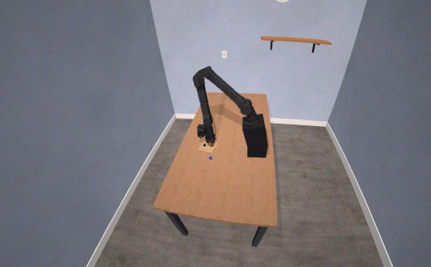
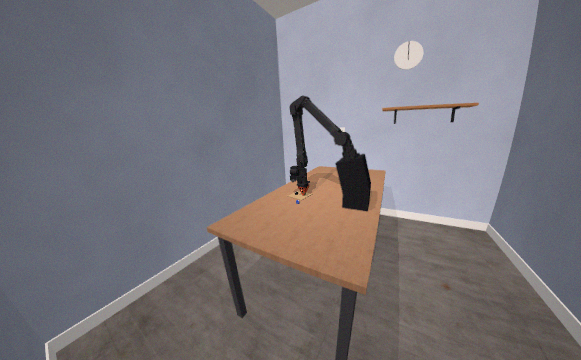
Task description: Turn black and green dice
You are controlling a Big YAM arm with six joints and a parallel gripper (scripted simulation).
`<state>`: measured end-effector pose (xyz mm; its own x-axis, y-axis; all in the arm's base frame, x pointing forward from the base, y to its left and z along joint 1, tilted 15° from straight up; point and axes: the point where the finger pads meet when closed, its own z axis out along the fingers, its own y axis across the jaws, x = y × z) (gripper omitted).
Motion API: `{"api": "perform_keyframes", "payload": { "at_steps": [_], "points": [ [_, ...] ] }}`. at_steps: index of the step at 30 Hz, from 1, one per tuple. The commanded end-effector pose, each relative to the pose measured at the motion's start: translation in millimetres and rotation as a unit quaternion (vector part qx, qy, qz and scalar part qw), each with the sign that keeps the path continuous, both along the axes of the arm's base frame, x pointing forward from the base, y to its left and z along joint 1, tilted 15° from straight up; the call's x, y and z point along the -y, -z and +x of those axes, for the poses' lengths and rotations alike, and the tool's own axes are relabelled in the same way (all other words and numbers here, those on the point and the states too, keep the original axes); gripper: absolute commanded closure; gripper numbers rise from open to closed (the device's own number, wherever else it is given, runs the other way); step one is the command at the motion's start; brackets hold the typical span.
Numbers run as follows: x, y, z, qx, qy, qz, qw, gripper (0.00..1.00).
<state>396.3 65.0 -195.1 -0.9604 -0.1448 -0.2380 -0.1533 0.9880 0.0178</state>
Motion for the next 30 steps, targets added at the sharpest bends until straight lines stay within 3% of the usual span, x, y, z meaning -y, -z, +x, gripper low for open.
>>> {"api": "perform_keyframes", "payload": {
  "at_steps": [1,30],
  "points": [
    [-6.5,-16.0,20.4,0.031,-0.007,0.005,0.999,0.86],
    [-5.6,-13.9,15.1,0.024,-0.007,0.004,1.0,0.86]
  ]
}}
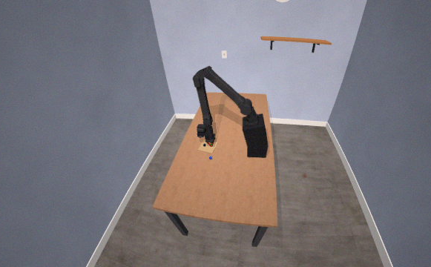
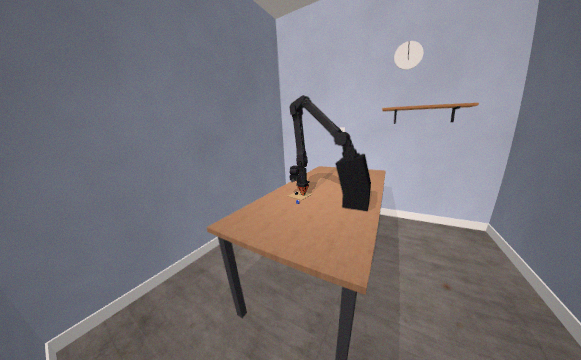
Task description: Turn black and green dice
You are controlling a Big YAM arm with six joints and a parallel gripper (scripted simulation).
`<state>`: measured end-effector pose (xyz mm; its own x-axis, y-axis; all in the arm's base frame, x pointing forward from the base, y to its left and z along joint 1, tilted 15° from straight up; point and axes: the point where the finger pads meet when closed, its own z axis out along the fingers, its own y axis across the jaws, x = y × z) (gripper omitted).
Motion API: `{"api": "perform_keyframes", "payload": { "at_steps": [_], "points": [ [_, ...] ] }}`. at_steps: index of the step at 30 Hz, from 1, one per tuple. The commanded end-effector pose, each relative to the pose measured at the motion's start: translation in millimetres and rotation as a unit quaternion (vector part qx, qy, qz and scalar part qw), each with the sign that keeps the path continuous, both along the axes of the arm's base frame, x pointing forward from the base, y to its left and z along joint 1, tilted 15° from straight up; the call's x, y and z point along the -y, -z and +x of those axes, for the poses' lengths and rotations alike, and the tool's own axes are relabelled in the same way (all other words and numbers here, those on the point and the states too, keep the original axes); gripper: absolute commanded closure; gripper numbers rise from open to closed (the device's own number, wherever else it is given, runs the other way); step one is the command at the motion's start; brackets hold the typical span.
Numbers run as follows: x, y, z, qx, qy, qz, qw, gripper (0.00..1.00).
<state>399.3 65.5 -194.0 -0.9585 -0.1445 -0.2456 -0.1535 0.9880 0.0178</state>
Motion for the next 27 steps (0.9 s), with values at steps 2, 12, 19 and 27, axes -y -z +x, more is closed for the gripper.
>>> {"api": "perform_keyframes", "payload": {
  "at_steps": [2,12,19,27],
  "points": [
    [-5.2,-12.8,12.1,0.02,-0.007,0.003,1.0,0.86],
    [-5.8,-13.0,12.4,0.02,-0.008,0.003,1.0,0.86],
    [-6.5,-13.6,13.4,0.016,-0.01,0.001,1.0,0.86],
    [-6.3,-13.3,12.2,0.015,-0.011,0.001,1.0,0.86]
  ]
}}
